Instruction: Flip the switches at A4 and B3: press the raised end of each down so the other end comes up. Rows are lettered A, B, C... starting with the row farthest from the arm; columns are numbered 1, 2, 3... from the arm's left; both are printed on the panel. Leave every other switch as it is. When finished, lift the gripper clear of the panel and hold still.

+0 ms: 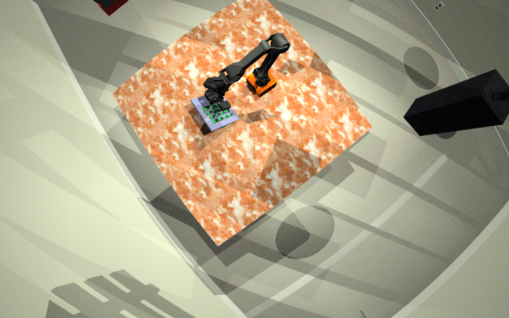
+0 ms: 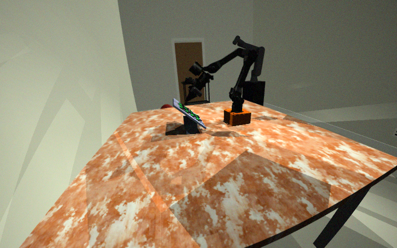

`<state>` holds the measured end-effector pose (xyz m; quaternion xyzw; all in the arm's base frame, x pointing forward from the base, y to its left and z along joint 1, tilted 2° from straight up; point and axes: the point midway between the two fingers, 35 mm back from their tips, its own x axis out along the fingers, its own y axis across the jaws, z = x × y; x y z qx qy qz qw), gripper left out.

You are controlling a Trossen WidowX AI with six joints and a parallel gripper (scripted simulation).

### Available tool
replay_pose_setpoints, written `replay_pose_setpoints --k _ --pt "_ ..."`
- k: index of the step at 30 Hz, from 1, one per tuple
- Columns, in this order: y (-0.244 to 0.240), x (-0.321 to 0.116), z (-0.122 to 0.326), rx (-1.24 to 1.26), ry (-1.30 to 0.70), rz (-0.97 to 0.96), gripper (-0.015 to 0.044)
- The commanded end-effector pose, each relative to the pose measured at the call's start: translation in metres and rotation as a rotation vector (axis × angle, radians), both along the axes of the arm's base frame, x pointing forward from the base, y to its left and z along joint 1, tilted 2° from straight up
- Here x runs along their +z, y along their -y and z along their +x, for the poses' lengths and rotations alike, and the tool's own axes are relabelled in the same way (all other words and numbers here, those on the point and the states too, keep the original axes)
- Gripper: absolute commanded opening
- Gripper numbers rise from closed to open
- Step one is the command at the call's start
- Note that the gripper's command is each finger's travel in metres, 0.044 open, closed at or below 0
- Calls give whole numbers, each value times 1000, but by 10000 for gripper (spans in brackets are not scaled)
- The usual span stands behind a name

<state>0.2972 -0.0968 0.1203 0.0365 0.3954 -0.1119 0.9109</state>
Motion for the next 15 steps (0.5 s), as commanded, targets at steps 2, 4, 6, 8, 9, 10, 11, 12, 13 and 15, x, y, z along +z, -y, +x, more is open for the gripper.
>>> replay_pose_setpoints --k 2,4,6,8,9,10,11,12,13,15 --pt "1 -5 6 4 11 -3 0" --pt "2 -7 8 4 11 -3 0" --pt "2 -8 9 4 11 -3 0" --pt "2 -9 10 4 11 -3 0" --pt "2 -10 11 4 11 -3 0" --pt "3 -11 12 4 11 -3 0" --pt "3 -12 13 4 11 -3 0" --pt "3 -13 14 4 11 -3 0" --pt "3 -14 15 4 11 -3 0" --pt "4 -17 17 4 11 -3 0"
